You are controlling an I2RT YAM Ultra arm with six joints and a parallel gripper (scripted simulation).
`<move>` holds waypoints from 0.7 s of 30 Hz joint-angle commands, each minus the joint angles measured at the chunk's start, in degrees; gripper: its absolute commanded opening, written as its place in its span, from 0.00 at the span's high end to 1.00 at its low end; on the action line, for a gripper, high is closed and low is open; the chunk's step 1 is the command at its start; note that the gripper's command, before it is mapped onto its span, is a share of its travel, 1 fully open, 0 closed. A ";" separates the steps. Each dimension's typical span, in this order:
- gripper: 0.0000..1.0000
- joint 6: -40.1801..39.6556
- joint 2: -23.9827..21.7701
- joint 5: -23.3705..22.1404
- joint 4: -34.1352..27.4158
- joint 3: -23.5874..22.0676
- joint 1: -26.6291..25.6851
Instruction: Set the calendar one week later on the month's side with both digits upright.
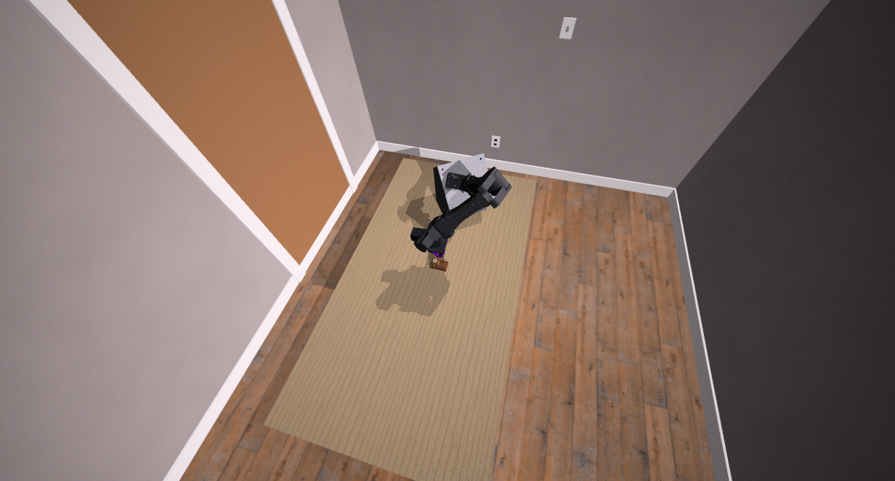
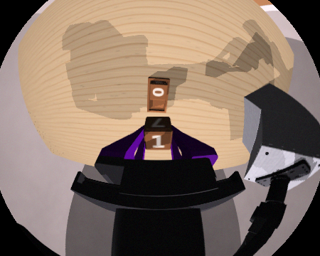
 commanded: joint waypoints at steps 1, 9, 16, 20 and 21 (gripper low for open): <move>0.73 5.90 -3.52 2.23 0.59 -1.43 0.21; 0.73 5.95 -3.59 2.25 0.59 -1.47 0.25; 0.73 6.00 -3.55 2.27 0.68 -1.49 0.31; 0.73 6.53 -3.13 2.55 1.58 -1.68 0.81; 0.73 6.77 -2.94 2.66 1.99 -1.78 1.04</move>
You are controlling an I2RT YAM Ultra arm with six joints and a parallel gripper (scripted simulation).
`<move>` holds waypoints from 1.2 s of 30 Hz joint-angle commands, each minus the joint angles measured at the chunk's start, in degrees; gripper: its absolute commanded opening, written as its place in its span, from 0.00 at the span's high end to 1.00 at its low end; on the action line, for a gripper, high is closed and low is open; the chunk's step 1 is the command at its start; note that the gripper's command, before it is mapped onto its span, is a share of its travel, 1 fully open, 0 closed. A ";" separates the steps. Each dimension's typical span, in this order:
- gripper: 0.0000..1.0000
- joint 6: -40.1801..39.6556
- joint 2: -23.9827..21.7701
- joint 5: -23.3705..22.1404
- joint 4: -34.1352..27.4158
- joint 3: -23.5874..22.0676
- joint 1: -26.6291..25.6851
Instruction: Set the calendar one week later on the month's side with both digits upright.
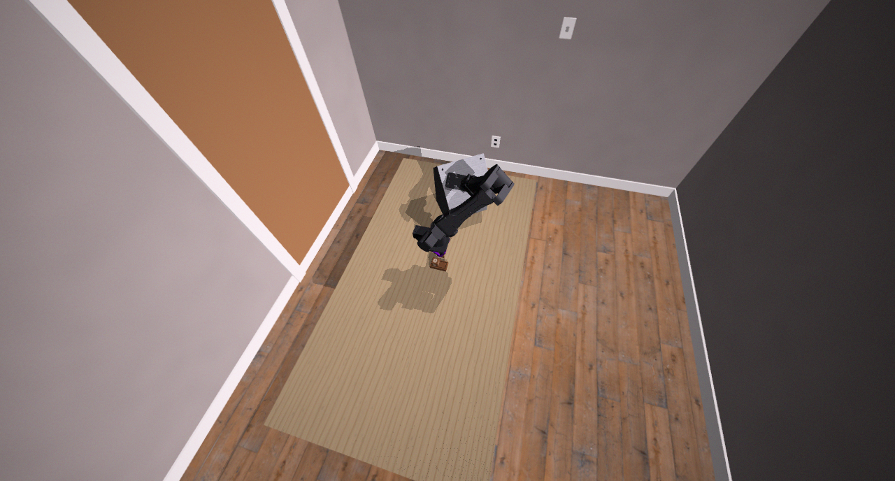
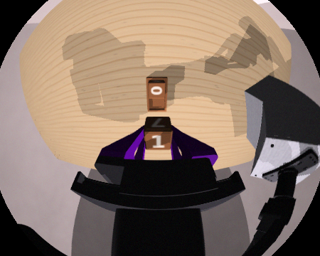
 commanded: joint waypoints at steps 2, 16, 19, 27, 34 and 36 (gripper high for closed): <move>0.73 1.25 0.35 1.02 1.85 -0.18 0.47; 0.73 6.63 5.65 3.25 12.26 -2.10 5.32; 0.73 7.78 7.08 3.78 14.61 -2.35 6.40; 0.73 9.10 8.87 4.41 17.33 -2.54 7.65; 0.73 9.29 9.13 4.50 17.72 -2.56 7.83; 0.73 9.29 9.13 4.50 17.72 -2.56 7.83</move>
